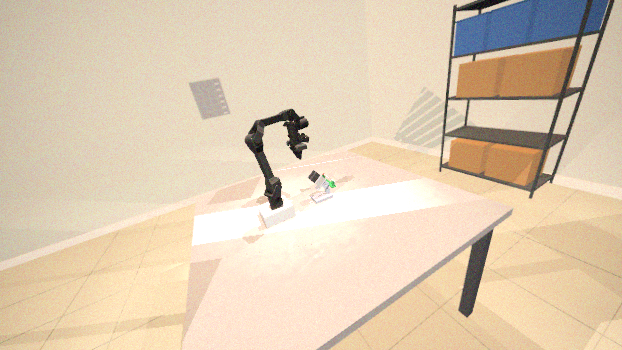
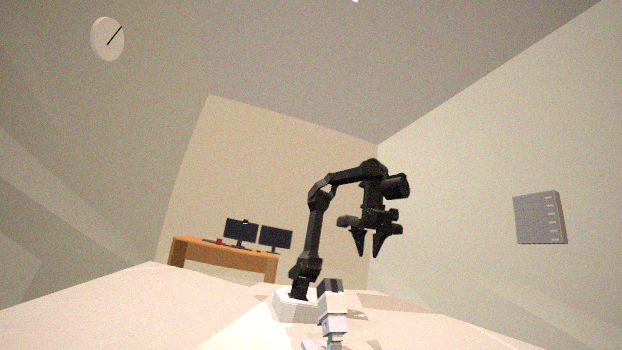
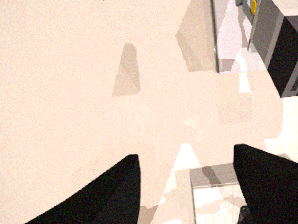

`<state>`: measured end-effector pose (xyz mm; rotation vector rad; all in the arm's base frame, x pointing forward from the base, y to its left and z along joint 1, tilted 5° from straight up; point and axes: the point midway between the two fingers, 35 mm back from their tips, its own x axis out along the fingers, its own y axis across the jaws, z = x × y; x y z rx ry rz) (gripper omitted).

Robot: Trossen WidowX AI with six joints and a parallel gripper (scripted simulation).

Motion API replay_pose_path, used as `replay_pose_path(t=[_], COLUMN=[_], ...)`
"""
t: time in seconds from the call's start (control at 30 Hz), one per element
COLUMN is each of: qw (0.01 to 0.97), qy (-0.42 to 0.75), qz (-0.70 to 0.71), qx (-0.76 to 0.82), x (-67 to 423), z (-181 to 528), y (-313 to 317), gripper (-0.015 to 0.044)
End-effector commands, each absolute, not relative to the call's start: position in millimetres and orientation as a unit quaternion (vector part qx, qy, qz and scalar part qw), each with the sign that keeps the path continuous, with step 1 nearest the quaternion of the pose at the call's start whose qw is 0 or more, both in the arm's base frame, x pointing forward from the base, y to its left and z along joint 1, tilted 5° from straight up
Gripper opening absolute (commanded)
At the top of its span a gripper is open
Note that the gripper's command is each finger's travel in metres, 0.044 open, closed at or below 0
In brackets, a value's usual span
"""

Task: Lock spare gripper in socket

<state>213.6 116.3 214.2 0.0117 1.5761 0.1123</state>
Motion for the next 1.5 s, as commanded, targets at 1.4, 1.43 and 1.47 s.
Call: replay_pose_path(t=[1.4,1.43,1.47], qw=[0.434,0.434,0.434], qy=[0.517,0.517,0.517], qz=[0.475,0.475,0.475], qx=[-0.564,-0.564,-0.564], x=[381.3,381.6,381.9], z=[121.6,119.8,116.9], y=[153.1,153.4,153.7], gripper=[0.018,0.018,0.018])
